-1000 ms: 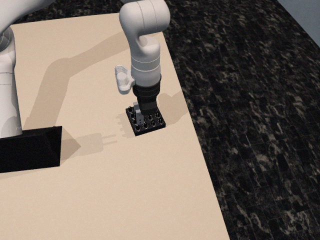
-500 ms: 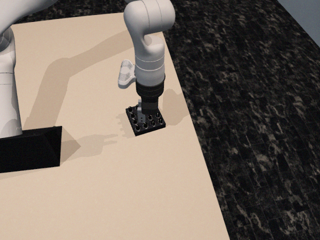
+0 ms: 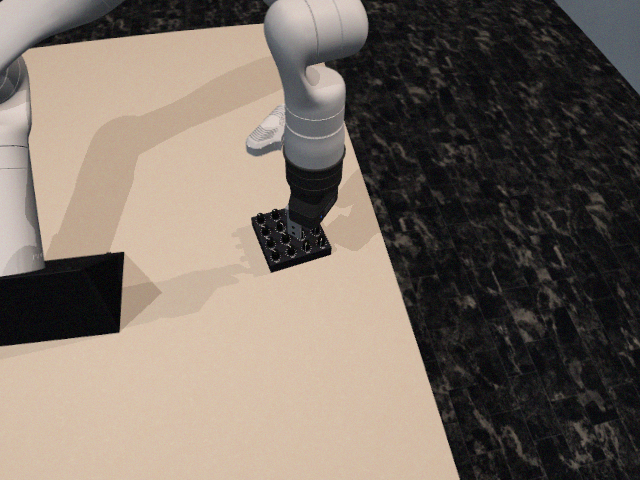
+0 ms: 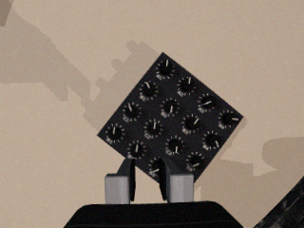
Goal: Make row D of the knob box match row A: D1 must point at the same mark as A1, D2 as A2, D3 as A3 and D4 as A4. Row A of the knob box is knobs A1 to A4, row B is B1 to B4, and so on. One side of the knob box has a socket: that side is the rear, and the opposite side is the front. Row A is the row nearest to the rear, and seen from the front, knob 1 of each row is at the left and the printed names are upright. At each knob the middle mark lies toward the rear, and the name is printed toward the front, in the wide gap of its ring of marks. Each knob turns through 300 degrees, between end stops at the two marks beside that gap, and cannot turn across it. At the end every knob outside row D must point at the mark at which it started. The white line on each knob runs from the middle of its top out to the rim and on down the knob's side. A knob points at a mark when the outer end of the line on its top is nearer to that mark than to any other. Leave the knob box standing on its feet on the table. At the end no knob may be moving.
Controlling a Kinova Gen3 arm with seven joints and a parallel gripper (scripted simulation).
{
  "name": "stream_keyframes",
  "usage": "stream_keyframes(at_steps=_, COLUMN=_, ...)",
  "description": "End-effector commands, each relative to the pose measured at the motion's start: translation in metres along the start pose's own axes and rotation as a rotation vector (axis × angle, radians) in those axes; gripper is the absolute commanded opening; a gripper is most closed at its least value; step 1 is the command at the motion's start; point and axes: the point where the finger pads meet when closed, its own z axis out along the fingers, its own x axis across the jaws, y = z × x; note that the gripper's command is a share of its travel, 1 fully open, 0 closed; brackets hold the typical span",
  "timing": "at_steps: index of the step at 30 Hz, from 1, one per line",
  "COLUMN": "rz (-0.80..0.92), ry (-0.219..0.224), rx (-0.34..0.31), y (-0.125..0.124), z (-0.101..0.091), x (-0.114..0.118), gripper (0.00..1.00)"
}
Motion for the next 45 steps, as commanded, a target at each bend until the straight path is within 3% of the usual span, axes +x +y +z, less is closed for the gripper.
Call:
stream_keyframes(at_steps=1, rz=0.050, ry=0.001, rx=0.008, y=0.002, z=0.001, x=0.005, gripper=0.46)
stream_keyframes(at_steps=16, rz=0.480, ry=-0.004, rx=0.008, y=0.019, z=-0.005, x=0.024, gripper=0.46)
stream_keyframes(at_steps=29, rz=0.621, ry=-0.007, rx=0.009, y=0.024, z=-0.006, x=0.031, gripper=0.46)
stream_keyframes(at_steps=45, rz=0.640, ry=-0.008, rx=0.009, y=0.025, z=-0.007, x=0.031, gripper=0.46)
